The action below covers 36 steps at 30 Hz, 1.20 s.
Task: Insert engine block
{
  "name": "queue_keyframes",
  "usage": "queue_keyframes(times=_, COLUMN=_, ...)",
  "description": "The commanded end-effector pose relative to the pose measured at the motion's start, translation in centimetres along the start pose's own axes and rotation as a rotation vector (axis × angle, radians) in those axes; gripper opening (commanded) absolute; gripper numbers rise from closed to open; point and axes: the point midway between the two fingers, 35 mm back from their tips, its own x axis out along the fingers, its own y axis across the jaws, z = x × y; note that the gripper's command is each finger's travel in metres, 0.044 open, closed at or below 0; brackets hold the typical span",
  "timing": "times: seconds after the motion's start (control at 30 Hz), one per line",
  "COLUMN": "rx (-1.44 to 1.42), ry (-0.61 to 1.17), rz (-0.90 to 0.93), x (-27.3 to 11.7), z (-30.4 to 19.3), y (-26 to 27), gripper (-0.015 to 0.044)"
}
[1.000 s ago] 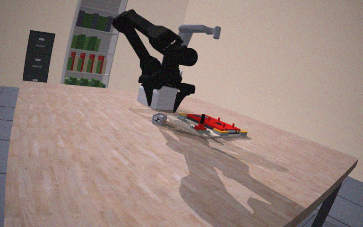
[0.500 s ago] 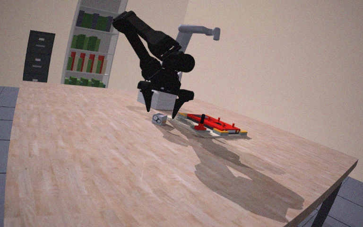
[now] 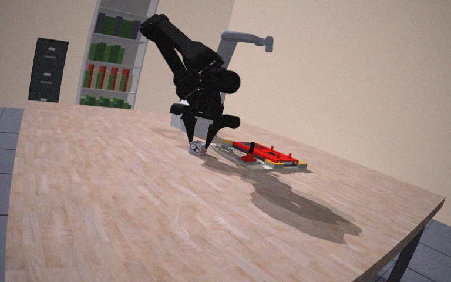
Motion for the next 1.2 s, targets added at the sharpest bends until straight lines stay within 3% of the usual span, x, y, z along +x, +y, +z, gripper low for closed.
queue_keyframes(times=0.0, rx=-0.005, ry=-0.005, rz=0.000, x=0.1, z=0.2, y=0.0, gripper=0.0145)
queue_keyframes(times=0.27, rx=-0.005, ry=-0.005, rz=0.000, x=0.1, z=0.2, y=0.0, gripper=0.0091)
queue_keyframes(times=0.4, rx=0.029, ry=-0.009, rz=-0.015, x=-0.1, z=0.0, y=-0.1, gripper=0.0000)
queue_keyframes(times=1.17, rx=0.029, ry=-0.030, rz=-0.023, x=-6.6, z=0.1, y=-1.0, gripper=0.0000)
